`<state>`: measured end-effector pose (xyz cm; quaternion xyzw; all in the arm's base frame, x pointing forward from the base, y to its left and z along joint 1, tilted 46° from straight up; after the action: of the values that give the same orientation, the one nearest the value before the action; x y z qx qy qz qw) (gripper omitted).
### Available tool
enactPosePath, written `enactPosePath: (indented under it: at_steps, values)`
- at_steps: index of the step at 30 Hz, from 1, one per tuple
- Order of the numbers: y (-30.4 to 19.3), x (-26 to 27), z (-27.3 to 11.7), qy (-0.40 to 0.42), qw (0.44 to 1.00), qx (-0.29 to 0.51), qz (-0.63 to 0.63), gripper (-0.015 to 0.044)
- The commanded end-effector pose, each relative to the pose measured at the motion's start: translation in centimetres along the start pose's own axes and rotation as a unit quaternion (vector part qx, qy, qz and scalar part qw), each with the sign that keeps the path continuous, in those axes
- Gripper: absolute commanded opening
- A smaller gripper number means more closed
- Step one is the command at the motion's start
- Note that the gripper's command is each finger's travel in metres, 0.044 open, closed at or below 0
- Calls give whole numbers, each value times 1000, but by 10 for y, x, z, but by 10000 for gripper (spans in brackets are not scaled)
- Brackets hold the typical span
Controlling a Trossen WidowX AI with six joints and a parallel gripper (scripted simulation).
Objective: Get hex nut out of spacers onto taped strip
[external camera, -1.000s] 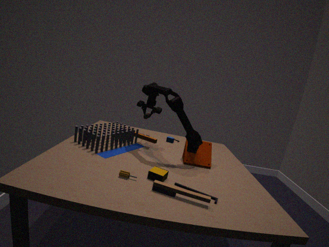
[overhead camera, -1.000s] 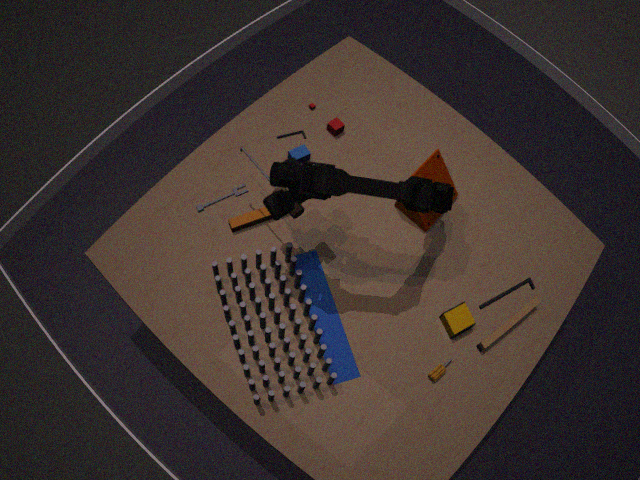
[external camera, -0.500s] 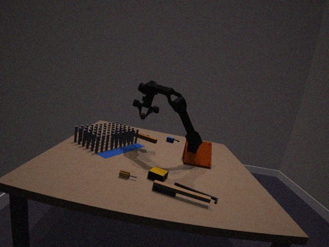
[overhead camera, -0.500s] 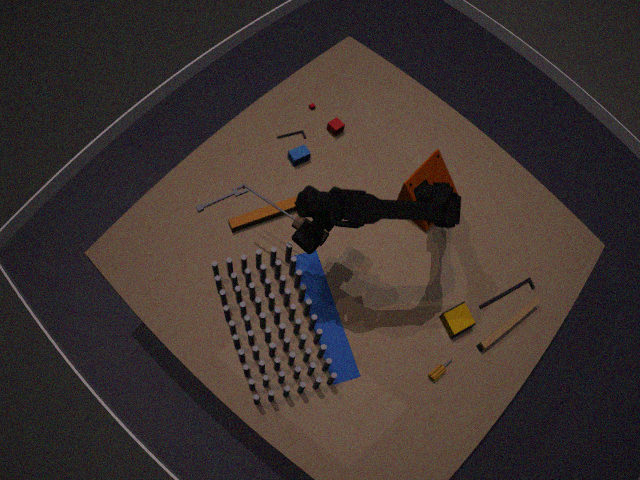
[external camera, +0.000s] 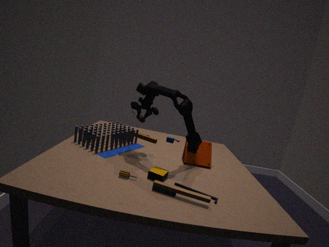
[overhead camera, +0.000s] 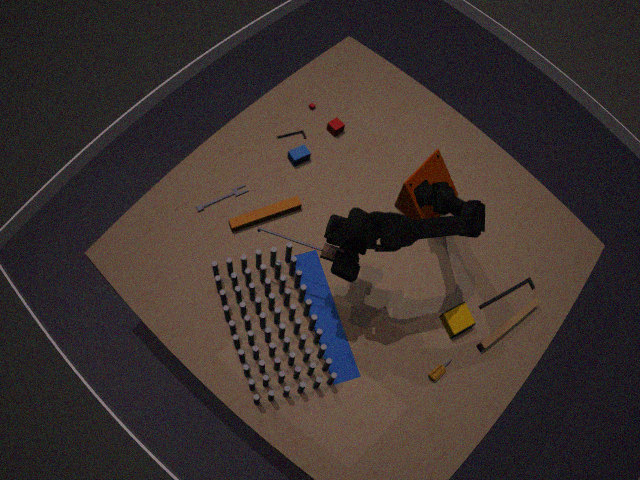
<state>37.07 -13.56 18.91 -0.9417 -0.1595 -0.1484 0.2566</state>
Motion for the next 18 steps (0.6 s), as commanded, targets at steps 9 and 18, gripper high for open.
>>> enactPosePath:
  at_steps: [9, 18]
  values:
    - [-64, 2, -12, 31, 994, 23, -103, 0]
    - [-112, -5, -19, 55, 981, 43, -184, 0]
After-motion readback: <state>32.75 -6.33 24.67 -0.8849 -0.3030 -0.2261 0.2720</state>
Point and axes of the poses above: the point midway between the two fingers, 35 mm back from their tips, its own z axis out along the fingers, its own x axis across the jaws, y = z × x, the point moved 10 cm from there along -z, back along the fingers, and after that the axes turned 6 degrees about z, right-handed, at the moved point
